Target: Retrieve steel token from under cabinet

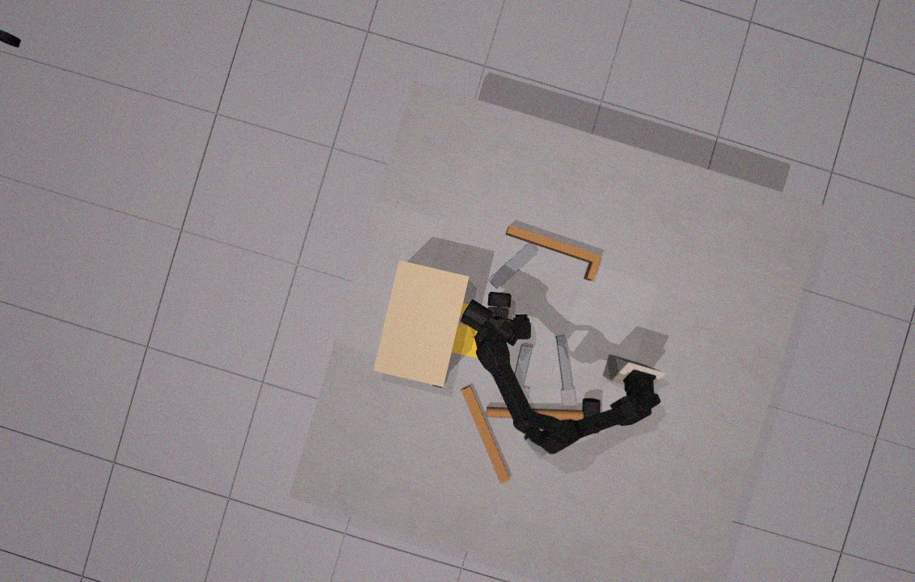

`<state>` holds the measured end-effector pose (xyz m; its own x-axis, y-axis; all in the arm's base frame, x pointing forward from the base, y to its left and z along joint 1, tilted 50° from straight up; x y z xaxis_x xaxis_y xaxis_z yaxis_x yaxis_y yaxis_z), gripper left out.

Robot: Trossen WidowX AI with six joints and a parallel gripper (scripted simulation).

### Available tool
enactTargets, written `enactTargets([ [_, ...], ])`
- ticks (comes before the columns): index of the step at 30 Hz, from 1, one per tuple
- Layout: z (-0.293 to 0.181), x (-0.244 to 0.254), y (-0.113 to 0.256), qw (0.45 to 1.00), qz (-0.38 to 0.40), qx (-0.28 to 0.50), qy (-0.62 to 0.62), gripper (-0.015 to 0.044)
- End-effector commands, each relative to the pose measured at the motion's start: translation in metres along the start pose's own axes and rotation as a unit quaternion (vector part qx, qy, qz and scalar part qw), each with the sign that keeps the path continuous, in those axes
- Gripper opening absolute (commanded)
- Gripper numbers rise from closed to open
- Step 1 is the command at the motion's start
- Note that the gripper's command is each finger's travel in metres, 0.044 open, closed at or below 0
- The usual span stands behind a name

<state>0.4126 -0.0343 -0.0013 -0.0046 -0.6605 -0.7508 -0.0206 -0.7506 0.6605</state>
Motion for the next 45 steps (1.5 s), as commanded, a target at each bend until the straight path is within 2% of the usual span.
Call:
enactTargets([
  [1, 0.001, -0.007, -0.001, 1.0, -0.006, 0.0, 0.002, 0.0],
  [45, 0.025, 0.002, -0.001, 1.0, -0.006, 0.0, 0.001, 0.0],
])
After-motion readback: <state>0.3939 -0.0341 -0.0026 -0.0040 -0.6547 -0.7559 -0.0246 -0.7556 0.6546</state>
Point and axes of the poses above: the point midway between the two fingers, 35 mm back from their tips, its own y axis back along the fingers, its own x axis across the jaws, z = x × y, the point moved 9 cm from there along y, back along the fingers, and after that the axes turned 12 degrees about -y, right-handed, at the moved point
